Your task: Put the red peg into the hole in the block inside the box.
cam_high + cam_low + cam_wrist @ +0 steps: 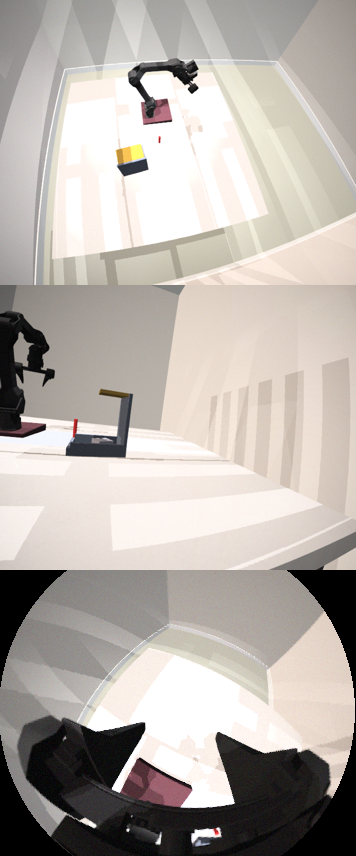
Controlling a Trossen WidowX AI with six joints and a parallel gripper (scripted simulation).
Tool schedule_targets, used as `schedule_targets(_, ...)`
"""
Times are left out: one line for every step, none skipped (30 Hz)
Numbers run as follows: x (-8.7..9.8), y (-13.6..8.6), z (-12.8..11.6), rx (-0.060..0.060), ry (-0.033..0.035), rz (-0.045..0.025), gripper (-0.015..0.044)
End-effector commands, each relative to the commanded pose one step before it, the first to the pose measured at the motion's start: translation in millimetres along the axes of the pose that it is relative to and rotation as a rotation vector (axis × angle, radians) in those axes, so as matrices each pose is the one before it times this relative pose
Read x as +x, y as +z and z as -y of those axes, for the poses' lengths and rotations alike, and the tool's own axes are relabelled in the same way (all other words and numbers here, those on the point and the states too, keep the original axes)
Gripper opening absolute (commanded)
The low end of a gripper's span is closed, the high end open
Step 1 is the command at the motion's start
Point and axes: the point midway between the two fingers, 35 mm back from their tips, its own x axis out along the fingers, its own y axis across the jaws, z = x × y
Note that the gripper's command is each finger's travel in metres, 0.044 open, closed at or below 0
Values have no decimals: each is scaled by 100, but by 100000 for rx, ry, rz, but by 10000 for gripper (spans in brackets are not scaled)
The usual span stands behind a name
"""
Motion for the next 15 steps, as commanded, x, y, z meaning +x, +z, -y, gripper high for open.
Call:
schedule_targets(-8,-650,1208,12743,-1817,1112,440)
schedule_targets(-30,-98,403,3806,-641,477,440)
schedule_targets(-31,-87,405,3803,-633,495,440)
schedule_targets(-31,-77,407,3800,-624,512,440)
schedule_targets(-31,-66,408,3796,-614,530,440)
schedule_targets(-32,-56,409,3793,-604,547,440)
schedule_targets(-32,-45,410,3790,-594,564,440)
schedule_targets(-32,-34,410,3787,-583,581,440)
schedule_targets(-33,-24,410,3784,-571,597,440)
schedule_targets(-33,-13,410,3781,-559,614,440)
schedule_targets(-33,-3,410,3777,-547,630,440)
schedule_targets(-34,7,409,3774,-534,646,440)
schedule_targets(-34,18,408,3771,-521,661,440)
schedule_targets(-34,28,407,3767,-507,677,440)
schedule_targets(-34,39,405,3764,-493,692,440)
